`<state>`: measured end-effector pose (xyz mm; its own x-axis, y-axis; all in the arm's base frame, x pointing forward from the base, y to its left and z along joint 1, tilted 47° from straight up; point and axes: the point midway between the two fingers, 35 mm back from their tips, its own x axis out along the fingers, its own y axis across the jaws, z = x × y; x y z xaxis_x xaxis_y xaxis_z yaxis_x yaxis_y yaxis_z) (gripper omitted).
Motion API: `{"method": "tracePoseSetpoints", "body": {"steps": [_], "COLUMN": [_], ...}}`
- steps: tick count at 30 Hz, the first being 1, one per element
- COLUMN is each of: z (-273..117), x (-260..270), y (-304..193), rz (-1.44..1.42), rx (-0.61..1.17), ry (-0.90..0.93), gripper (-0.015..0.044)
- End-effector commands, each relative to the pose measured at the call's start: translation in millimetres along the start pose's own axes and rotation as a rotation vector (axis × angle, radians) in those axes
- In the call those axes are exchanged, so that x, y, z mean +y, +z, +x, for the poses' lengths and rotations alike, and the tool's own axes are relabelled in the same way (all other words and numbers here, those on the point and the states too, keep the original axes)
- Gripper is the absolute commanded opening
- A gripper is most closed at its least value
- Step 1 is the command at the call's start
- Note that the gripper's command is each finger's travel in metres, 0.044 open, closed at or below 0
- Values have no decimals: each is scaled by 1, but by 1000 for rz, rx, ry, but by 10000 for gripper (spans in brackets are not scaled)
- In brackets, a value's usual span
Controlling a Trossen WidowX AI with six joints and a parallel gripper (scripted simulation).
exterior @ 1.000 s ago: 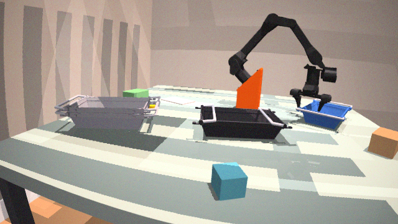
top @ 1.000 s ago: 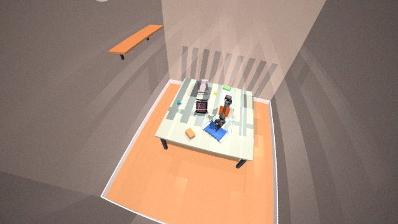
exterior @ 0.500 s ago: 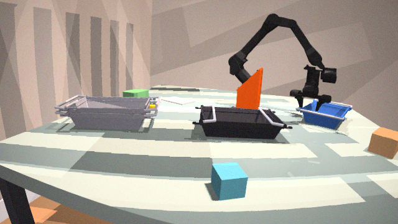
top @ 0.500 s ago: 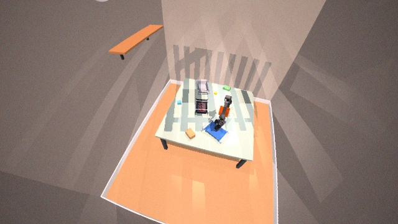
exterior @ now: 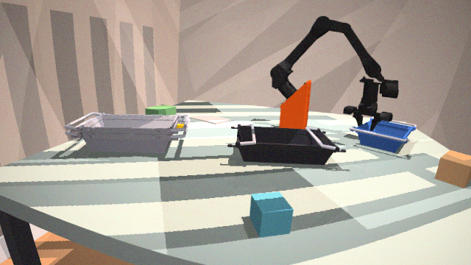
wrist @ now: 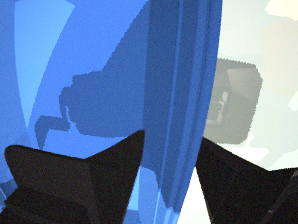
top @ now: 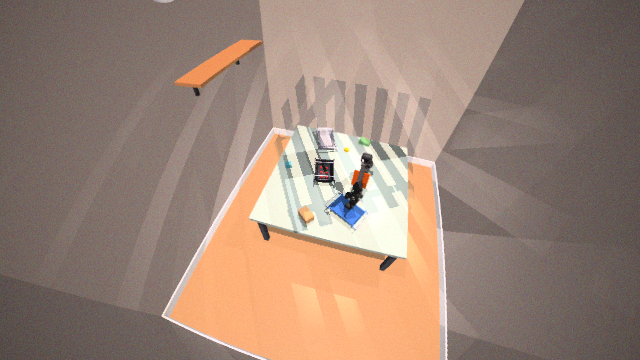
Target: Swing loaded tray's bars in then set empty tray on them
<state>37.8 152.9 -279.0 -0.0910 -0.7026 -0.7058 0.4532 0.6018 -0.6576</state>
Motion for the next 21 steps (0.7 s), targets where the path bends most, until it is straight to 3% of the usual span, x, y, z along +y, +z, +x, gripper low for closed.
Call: {"method": "tracePoseSetpoints", "body": {"steps": [1,21], "z": [1,-3], "x": [-2,-1], "y": [1,0], "rz": [-2,-2], "rx": [-3,-3], "ry": [-7,-7], "gripper": [148,15]}}
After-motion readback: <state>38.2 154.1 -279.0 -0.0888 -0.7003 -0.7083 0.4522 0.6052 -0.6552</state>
